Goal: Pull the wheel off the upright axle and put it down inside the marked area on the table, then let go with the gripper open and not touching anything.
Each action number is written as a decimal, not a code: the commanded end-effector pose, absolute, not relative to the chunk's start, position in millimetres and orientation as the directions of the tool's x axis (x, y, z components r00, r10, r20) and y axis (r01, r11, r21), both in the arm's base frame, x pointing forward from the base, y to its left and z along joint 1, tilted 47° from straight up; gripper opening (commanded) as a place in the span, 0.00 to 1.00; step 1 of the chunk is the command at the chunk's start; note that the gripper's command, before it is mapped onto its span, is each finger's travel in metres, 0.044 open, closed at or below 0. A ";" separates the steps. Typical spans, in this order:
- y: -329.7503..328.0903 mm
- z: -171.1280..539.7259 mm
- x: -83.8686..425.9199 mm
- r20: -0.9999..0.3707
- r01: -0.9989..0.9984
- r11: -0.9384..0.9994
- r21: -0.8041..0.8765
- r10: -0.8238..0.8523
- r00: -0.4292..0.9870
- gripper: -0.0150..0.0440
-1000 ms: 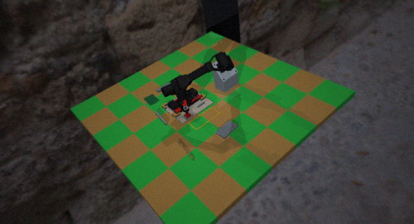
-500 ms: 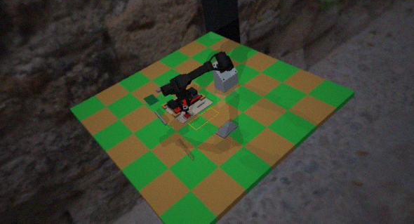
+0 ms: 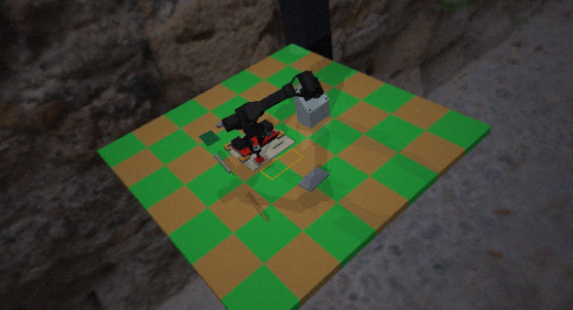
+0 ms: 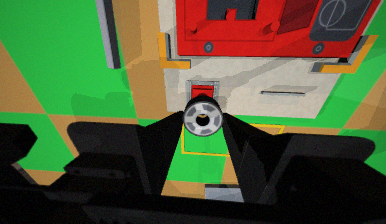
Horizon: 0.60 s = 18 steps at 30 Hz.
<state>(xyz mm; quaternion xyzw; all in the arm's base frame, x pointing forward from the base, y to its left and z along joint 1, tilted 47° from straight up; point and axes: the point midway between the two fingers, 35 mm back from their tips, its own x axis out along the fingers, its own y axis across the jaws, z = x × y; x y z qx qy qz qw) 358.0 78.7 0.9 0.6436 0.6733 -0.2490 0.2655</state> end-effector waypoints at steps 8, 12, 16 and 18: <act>56.4 20.9 358.0 -0.682 0.999 0.050 0.008 0.731 -0.031 0.25; 56.5 20.6 356.8 -0.678 0.999 0.044 0.003 0.735 -0.030 0.25; 62.8 29.3 352.2 -0.678 0.999 0.045 0.003 0.734 -0.031 0.25; 66.5 34.4 349.2 -0.679 0.999 0.045 0.003 0.734 -0.031 0.25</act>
